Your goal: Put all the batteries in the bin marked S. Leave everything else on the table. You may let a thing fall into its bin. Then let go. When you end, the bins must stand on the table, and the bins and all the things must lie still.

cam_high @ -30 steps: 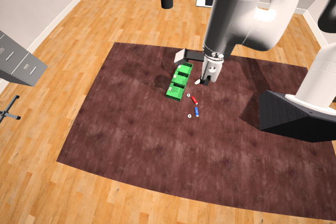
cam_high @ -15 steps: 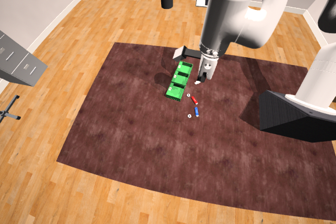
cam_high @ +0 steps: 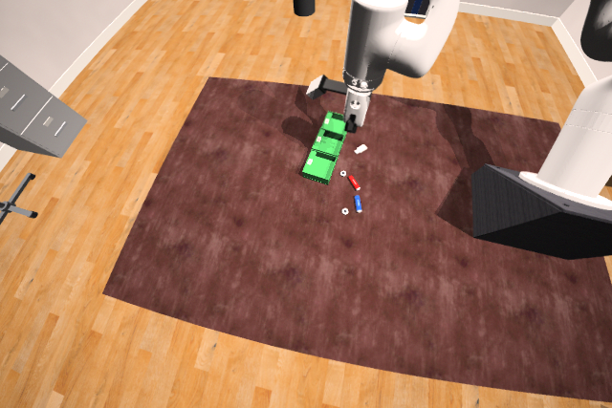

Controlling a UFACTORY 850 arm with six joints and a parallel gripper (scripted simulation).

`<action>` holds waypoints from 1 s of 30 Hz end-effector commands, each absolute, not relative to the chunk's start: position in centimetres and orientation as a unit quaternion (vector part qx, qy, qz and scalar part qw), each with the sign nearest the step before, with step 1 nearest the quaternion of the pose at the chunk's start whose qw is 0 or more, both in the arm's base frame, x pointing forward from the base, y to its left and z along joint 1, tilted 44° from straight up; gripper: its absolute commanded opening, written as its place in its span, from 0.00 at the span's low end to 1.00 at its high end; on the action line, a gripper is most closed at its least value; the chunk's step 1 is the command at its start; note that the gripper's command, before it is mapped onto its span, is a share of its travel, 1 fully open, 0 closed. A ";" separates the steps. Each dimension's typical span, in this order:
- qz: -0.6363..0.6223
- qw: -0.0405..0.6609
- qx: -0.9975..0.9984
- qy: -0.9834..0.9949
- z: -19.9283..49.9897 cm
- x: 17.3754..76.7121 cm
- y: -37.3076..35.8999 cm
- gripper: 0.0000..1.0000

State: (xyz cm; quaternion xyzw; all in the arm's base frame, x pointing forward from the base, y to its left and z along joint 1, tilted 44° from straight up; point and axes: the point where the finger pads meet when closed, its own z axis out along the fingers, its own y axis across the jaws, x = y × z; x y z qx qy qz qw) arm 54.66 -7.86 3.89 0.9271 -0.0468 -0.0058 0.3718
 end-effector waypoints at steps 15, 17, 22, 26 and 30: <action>-0.005 0.371 0.927 -0.047 5.5 59.0 -18.3 0.07; -0.005 0.371 0.927 -0.047 5.5 59.0 -18.3 0.07; -0.005 0.371 0.927 -0.047 5.1 59.0 -18.7 0.07; -0.005 0.371 0.927 -0.047 4.7 59.0 -19.0 0.07; -0.005 0.371 0.927 -0.047 3.9 58.9 -19.8 0.07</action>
